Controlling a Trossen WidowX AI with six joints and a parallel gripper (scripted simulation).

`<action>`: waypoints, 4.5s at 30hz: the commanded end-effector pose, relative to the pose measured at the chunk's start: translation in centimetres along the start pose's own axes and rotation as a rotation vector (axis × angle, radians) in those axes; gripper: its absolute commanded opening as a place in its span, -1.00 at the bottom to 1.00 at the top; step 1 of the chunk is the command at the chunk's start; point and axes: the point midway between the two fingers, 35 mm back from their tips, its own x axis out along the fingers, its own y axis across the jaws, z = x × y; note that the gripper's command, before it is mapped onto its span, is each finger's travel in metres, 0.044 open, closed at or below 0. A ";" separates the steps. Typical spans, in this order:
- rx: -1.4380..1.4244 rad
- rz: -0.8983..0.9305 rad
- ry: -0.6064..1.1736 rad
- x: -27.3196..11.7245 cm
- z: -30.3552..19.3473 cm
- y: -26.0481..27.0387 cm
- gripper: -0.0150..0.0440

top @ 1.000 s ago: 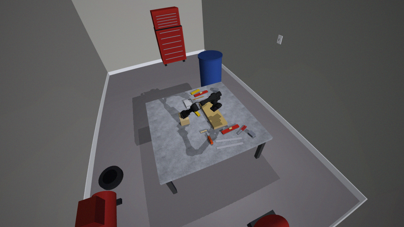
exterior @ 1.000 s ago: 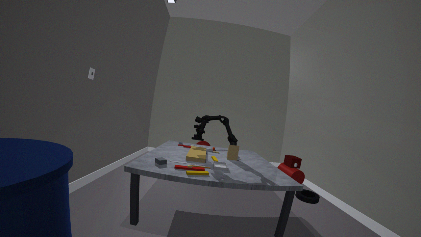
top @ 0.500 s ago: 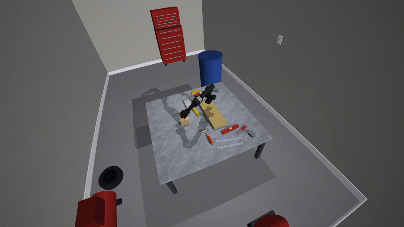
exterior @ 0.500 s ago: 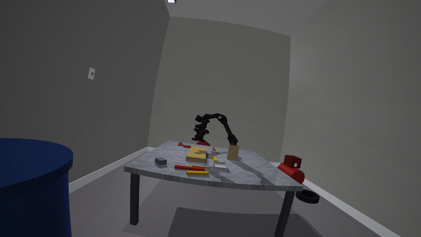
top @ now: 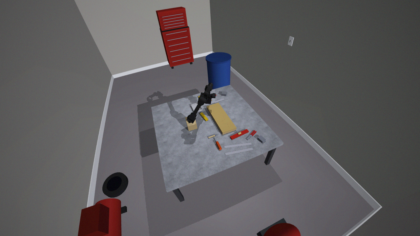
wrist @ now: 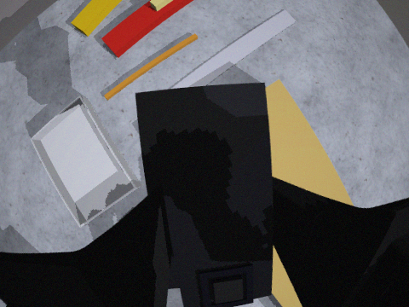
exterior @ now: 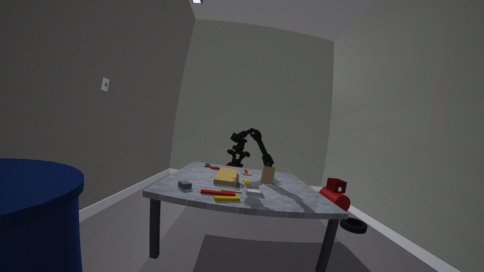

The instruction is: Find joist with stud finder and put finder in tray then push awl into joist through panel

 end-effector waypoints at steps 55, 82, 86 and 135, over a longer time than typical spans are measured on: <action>-0.480 0.129 0.112 14.9 -2.2 18.7 -0.49; -0.476 0.134 0.114 16.2 -2.8 18.7 0.31; -0.476 0.134 0.114 15.9 -2.7 18.7 0.67; 2.815 -0.124 -0.131 -2.8 -31.2 -14.3 1.00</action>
